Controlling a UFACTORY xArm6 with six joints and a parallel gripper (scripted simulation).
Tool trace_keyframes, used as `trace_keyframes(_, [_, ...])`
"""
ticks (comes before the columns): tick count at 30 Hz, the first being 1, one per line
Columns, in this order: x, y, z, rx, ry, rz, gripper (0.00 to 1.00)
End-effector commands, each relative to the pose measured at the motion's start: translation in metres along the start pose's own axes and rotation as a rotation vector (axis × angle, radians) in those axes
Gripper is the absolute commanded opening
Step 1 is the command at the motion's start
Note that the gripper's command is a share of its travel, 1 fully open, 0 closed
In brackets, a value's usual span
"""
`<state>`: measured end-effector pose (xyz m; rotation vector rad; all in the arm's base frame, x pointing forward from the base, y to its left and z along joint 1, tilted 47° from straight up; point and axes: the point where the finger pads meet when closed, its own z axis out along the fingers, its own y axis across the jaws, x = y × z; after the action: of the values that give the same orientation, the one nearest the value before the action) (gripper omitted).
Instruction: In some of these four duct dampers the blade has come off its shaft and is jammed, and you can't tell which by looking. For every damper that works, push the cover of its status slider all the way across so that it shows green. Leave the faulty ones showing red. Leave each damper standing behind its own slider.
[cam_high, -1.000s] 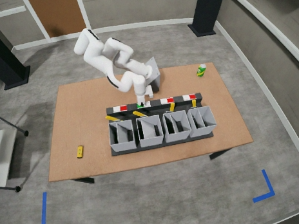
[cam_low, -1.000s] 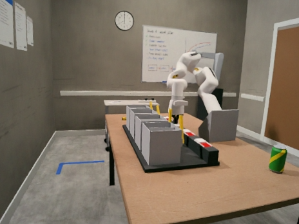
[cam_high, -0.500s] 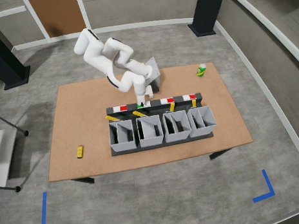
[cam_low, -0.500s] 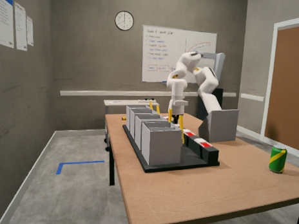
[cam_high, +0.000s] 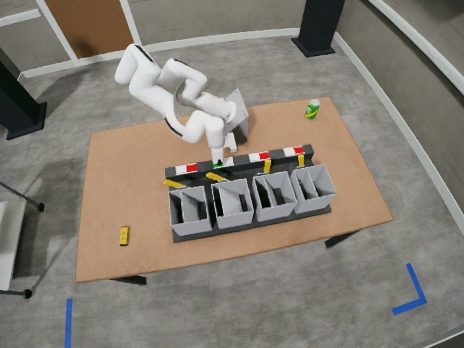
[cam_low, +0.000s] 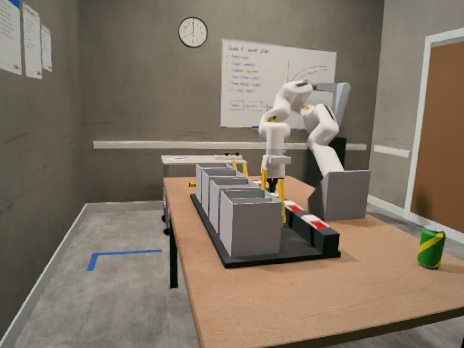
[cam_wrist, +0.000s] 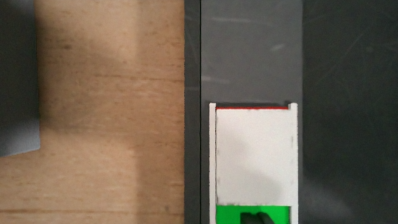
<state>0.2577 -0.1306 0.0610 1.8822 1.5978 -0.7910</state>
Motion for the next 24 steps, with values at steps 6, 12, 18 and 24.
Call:
trace_keyframes(6, [-0.001, 0.001, -0.001, -0.002, 0.001, 0.001, 0.00])
trace_keyframes(12, [-0.001, 0.001, -0.008, -0.002, 0.001, 0.001, 0.00])
trace_keyframes(18, [-0.001, 0.001, -0.026, -0.002, 0.001, 0.001, 0.00])
trace_keyframes(24, [-0.001, 0.001, -0.036, -0.002, 0.001, 0.001, 0.00])
